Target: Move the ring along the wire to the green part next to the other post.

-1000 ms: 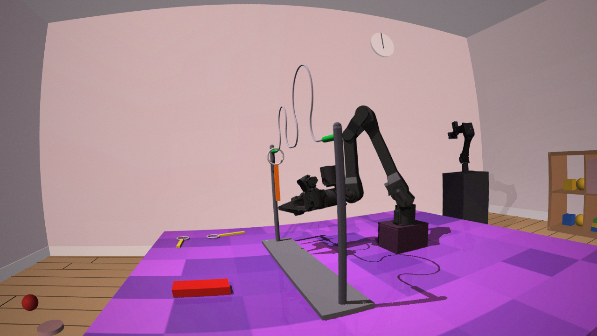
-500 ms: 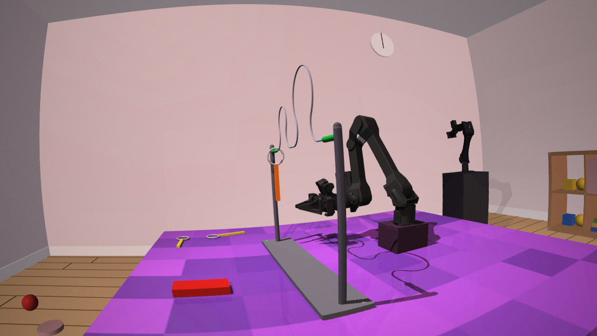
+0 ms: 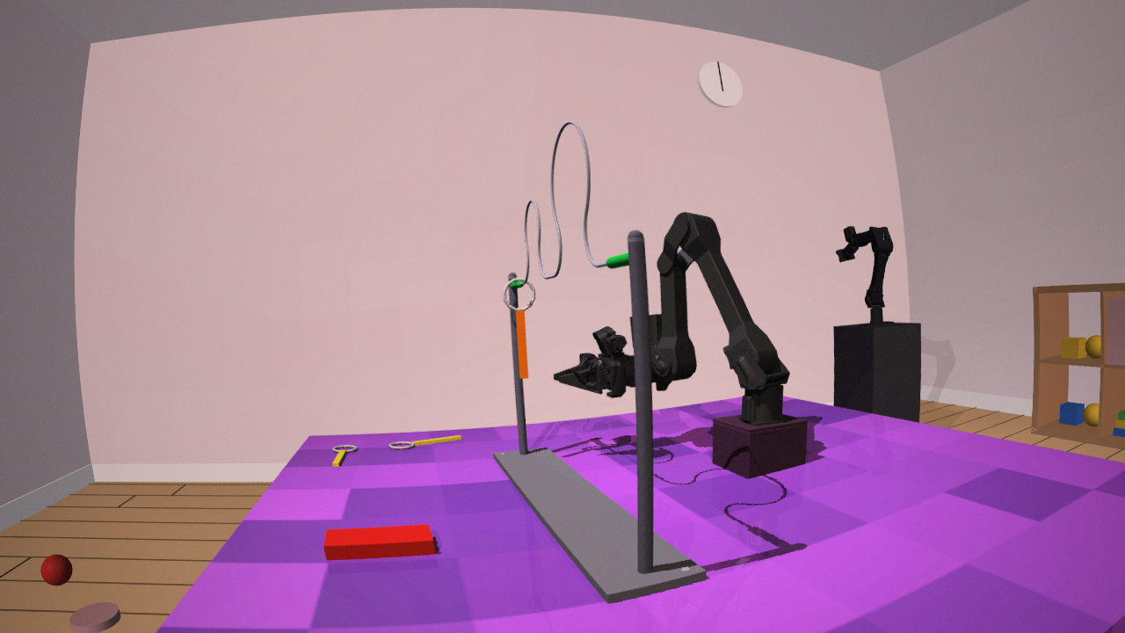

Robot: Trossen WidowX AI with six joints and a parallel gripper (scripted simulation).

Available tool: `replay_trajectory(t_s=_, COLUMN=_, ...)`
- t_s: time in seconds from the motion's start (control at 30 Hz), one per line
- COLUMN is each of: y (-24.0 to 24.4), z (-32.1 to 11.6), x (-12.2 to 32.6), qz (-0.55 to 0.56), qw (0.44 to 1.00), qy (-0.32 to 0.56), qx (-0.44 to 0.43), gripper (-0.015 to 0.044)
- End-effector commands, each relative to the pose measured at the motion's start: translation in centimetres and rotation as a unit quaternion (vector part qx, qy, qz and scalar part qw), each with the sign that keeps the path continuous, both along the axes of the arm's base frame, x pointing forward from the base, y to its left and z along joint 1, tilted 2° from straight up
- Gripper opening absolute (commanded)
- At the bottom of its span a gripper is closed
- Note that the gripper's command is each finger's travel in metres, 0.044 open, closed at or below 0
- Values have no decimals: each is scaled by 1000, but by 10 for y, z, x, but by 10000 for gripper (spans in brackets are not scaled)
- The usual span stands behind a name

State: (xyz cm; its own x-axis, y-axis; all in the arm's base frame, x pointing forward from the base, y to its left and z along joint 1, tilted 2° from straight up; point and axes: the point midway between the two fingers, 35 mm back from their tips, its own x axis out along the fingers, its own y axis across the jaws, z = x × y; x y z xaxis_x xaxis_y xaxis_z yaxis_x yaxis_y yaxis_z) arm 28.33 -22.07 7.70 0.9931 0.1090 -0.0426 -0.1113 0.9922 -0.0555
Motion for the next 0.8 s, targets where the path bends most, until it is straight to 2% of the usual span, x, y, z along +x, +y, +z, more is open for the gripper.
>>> replay_trajectory(t_s=0.0, y=5, z=24, x=23, qz=5, qw=1000, qy=-4, qx=16, gripper=160)
replay_trajectory(t_s=0.77, y=6, z=25, x=50, qz=5, qw=1000, qy=-5, qx=16, gripper=160)
